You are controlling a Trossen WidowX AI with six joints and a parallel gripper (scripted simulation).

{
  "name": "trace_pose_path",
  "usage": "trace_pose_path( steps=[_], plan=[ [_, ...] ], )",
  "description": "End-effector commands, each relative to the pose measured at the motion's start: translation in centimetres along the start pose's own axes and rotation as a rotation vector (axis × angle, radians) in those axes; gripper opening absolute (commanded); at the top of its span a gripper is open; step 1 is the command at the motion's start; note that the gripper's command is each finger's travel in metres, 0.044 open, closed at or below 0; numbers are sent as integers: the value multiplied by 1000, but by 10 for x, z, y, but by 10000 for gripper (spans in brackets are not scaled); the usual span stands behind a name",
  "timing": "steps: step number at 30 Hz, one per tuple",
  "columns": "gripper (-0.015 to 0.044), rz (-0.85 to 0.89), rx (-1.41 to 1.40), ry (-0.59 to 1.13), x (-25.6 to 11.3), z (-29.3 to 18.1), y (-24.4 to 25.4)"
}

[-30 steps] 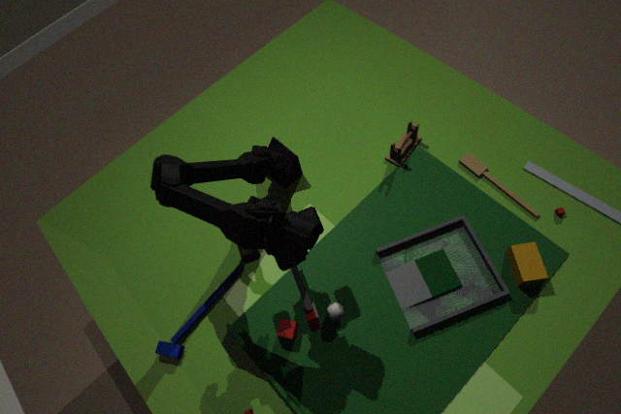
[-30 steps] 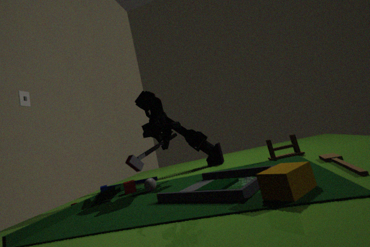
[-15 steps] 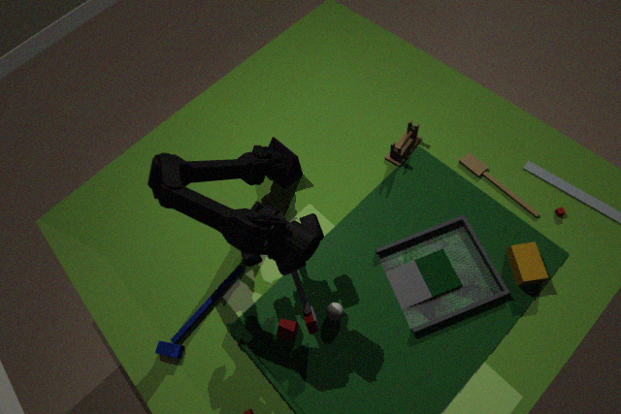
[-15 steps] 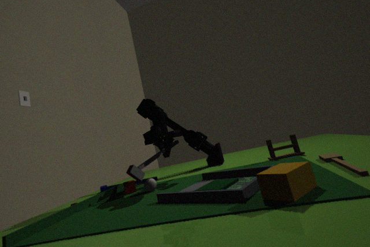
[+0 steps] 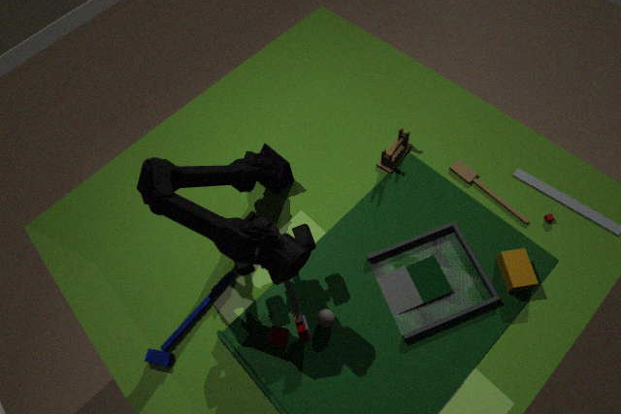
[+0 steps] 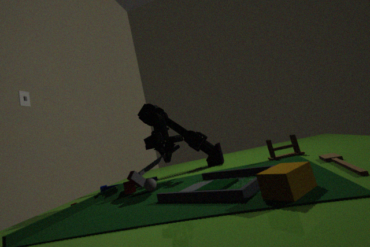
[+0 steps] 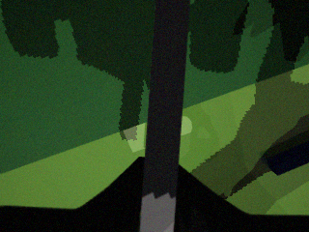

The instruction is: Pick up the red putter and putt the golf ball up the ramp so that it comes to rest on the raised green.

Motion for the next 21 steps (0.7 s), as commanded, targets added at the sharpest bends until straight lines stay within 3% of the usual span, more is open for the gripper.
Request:
trace_pose_path(
  steps=[1,21],
  plan=[
    [0,-4,-5,-8,6,0,0],
    [0,-4,-3,-5,13,-2,-10]
  ],
)
Point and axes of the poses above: the point midway between the two fingers, 35 mm back from their tips, its own x axis out along the fingers, its own y axis across the jaws, z = x × y, the point moved 9 cm from there along -x, back along the fingers, and after that the axes turned 13 degrees about -x, right-handed, at the moved point
